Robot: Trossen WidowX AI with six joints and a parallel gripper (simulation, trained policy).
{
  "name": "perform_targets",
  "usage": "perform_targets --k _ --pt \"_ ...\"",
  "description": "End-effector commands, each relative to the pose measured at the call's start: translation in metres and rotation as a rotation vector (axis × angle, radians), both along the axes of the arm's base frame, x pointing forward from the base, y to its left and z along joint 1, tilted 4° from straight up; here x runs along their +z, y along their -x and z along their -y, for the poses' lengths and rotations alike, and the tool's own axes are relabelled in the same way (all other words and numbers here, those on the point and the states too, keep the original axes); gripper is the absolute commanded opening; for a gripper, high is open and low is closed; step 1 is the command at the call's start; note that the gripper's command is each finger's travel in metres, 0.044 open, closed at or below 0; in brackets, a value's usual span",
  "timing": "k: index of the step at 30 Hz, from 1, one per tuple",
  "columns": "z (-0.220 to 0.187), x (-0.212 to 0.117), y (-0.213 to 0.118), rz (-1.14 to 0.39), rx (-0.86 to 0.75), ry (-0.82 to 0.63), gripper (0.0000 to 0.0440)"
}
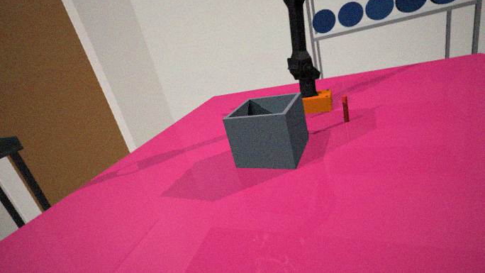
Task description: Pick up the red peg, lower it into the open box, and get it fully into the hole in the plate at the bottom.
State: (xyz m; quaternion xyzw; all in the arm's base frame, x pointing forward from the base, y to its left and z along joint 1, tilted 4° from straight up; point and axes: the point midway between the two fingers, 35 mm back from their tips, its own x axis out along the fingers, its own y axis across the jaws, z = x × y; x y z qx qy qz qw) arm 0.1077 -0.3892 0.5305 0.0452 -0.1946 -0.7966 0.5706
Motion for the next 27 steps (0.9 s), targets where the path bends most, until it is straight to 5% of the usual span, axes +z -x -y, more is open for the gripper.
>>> perform_targets --k 1,27 --pt "-0.011 0.0 -0.016 0.076 0.077 0.018 0.044" --pt "-0.096 -0.016 -0.115 0.596 0.563 -0.03 0.044"
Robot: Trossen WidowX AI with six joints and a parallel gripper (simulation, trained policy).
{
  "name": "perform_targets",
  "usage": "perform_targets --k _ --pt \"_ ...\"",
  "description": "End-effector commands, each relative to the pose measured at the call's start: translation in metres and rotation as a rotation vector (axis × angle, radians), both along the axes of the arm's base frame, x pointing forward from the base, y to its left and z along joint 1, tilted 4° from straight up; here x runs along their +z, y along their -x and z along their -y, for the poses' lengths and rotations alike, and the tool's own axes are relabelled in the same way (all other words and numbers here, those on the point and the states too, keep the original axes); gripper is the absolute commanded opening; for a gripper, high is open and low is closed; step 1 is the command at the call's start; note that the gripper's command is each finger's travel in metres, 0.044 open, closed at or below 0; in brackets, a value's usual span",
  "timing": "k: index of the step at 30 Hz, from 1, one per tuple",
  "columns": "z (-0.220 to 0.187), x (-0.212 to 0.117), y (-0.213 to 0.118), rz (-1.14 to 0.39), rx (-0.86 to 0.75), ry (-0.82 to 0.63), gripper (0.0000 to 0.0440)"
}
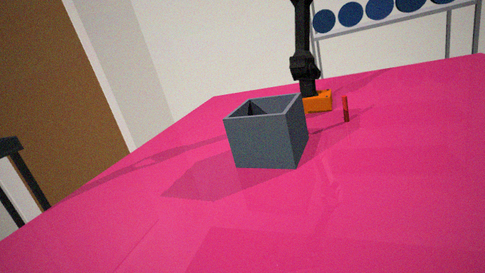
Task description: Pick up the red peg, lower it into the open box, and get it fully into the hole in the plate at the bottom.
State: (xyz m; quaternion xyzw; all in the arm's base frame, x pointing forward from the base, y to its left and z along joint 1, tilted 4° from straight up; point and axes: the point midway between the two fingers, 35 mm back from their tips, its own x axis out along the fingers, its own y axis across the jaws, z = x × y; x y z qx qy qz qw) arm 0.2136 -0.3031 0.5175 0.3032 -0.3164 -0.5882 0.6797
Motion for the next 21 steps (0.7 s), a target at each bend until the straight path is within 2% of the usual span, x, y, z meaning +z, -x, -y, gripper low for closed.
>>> perform_targets --k 1,21 --pt "-0.014 -0.005 -0.012 0.069 0.074 -0.027 0.044" --pt "-0.093 -0.042 -0.07 0.349 0.423 -0.269 0.044"
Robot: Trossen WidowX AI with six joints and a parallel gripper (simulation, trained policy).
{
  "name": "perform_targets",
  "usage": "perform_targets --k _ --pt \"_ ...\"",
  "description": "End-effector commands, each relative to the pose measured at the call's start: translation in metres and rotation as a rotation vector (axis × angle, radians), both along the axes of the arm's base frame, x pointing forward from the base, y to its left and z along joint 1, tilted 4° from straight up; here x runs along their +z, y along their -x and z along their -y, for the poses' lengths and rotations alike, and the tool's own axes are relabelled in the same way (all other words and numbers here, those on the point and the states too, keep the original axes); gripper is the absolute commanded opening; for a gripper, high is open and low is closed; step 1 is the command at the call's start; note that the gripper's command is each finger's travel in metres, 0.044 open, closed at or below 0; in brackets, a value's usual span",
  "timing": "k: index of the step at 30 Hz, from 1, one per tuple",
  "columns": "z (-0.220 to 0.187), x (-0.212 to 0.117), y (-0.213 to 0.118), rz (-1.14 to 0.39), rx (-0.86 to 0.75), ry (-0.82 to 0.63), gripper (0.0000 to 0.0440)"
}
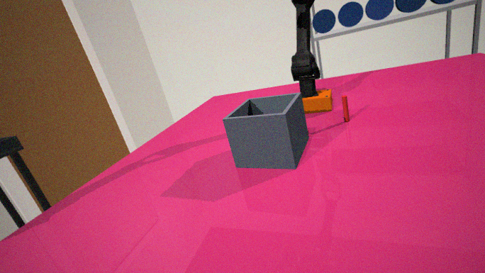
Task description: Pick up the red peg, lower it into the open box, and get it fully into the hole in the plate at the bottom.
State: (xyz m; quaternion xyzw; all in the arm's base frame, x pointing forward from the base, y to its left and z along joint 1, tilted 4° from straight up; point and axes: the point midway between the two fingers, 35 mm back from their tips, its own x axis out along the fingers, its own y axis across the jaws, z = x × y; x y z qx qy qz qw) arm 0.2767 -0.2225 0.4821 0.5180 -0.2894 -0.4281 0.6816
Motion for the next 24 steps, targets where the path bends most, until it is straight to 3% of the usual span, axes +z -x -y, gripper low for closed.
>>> perform_targets --k 1,24 --pt "-0.016 -0.009 -0.009 0.039 0.068 -0.058 0.044" --pt "-0.13 -0.084 -0.052 0.07 0.441 -0.462 0.044"
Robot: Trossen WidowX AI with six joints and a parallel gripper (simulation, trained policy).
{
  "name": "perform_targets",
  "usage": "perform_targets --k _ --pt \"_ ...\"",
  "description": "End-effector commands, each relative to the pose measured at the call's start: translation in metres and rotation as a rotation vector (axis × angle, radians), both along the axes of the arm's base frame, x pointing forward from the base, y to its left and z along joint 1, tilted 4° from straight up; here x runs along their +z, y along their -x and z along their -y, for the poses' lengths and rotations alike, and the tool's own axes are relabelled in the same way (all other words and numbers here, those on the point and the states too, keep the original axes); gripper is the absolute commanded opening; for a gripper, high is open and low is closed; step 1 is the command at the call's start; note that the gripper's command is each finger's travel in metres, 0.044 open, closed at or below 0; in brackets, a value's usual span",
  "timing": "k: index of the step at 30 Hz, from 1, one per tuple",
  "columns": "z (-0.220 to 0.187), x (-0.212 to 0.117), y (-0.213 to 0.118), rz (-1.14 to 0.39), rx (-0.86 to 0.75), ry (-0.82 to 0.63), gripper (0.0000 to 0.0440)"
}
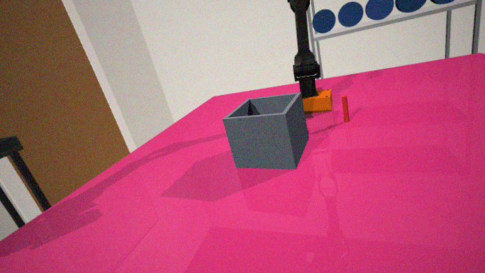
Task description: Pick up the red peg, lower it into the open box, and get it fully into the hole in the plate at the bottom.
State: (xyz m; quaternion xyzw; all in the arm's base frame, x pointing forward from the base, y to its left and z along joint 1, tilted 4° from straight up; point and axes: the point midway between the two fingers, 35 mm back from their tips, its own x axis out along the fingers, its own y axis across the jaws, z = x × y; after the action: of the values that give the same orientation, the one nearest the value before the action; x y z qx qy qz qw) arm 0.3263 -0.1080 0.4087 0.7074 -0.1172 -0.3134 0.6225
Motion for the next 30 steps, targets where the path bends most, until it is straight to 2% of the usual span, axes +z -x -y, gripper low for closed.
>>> perform_targets --k 1,15,30 --pt "-0.021 -0.015 -0.003 -0.02 0.064 -0.068 0.044" --pt "-0.1 -0.08 -0.001 -0.204 0.291 -0.272 0.044" --pt "-0.169 -0.157 0.032 -0.541 0.482 -0.393 0.044"
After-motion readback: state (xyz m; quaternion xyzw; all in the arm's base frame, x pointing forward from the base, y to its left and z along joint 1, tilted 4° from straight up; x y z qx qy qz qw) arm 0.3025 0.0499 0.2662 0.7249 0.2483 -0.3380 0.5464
